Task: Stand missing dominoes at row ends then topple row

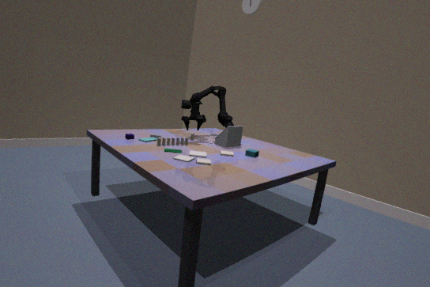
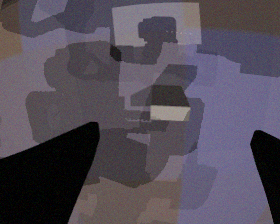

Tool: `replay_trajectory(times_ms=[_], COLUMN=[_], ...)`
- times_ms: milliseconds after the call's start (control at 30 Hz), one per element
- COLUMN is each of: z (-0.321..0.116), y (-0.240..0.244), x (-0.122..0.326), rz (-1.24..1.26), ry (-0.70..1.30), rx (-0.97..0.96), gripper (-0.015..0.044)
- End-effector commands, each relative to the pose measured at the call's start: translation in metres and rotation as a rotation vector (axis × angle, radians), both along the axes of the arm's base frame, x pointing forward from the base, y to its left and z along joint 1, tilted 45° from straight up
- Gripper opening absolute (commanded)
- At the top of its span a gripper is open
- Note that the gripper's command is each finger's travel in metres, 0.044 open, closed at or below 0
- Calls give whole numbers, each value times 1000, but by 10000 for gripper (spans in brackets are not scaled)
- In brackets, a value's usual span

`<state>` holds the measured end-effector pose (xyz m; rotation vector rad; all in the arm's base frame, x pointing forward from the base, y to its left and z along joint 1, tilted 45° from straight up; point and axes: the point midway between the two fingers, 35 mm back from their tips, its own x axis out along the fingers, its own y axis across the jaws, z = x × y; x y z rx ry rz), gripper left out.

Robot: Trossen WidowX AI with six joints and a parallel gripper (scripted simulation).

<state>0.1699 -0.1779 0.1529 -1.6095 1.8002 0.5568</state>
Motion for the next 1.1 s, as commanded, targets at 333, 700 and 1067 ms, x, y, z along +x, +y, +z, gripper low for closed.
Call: replay_trajectory(times_ms=[333,700,1067], z=[-29,-36,-36], y=[-26,-33,-33], x=[-6,-6,-6], rz=[4,4,4], ry=[14,14,14], rx=[-2,-3,-3], gripper=[440,361,107])
